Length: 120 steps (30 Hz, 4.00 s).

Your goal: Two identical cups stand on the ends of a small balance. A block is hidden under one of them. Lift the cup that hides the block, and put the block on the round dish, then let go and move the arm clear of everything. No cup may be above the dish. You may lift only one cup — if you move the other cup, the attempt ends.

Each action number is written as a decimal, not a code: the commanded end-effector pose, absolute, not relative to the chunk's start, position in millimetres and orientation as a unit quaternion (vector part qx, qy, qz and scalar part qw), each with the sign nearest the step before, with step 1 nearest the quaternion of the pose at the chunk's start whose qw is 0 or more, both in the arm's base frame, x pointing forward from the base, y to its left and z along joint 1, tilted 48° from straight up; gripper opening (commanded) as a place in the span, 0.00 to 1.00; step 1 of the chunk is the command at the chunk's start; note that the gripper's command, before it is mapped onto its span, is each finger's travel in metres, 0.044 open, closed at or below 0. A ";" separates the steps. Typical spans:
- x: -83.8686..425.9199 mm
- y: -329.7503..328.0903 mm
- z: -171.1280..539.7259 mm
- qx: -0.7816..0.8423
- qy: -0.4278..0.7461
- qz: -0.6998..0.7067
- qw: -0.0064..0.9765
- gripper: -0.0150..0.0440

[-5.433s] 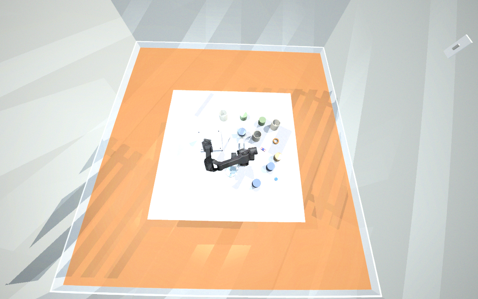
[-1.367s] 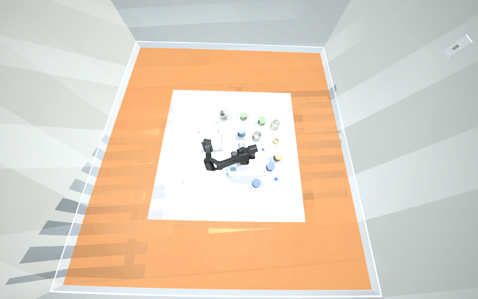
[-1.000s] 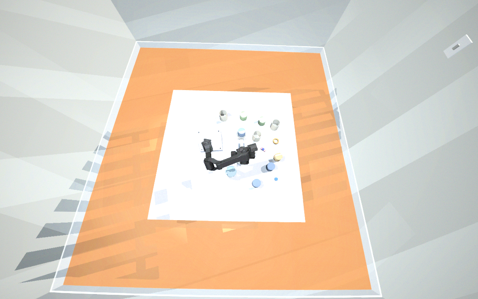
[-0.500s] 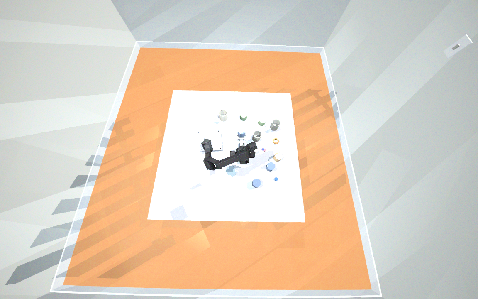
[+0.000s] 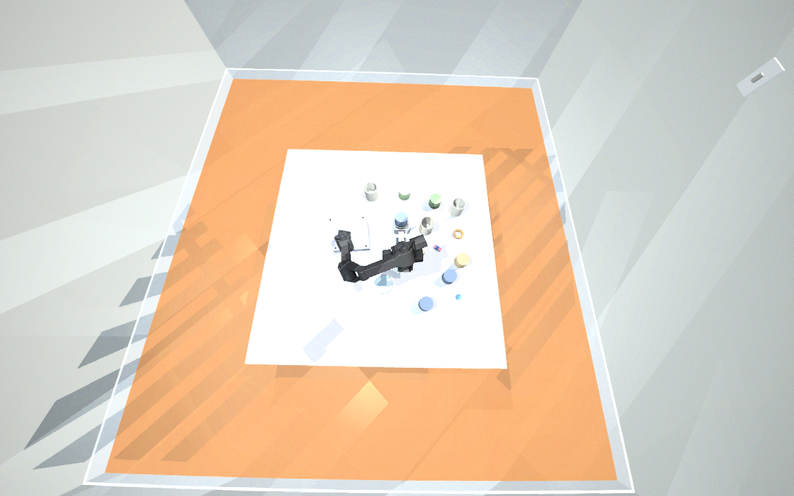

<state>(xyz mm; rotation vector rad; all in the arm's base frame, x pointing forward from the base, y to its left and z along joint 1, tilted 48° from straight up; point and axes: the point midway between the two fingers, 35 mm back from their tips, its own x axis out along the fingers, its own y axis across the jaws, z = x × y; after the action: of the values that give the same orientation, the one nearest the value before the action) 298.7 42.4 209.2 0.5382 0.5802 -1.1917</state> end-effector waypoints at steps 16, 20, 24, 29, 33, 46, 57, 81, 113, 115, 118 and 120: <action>298.9 42.5 209.0 0.247 0.266 -0.546 0.755 0.25; 298.9 42.5 209.0 0.247 0.266 -0.546 0.755 0.25; 298.9 42.5 209.0 0.247 0.266 -0.546 0.755 0.25; 298.9 42.5 209.0 0.247 0.266 -0.546 0.755 0.25; 298.9 42.5 209.0 0.247 0.266 -0.546 0.755 0.25; 295.6 29.1 211.9 0.250 0.271 -0.548 0.751 0.25; 281.3 -10.6 219.9 0.258 0.284 -0.552 0.740 0.25; 235.0 -82.2 230.1 0.271 0.293 -0.555 0.729 0.25; 157.7 -141.3 231.0 0.255 0.269 -0.564 0.738 0.25; 152.8 -143.7 230.7 0.252 0.267 -0.566 0.738 0.25; 145.4 -147.0 230.1 0.247 0.263 -0.568 0.740 0.25; 141.0 -148.9 229.7 0.244 0.261 -0.569 0.740 0.25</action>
<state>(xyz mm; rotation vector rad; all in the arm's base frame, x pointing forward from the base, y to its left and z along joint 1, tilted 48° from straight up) 149.1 -145.8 230.6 0.5484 0.5811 -1.2489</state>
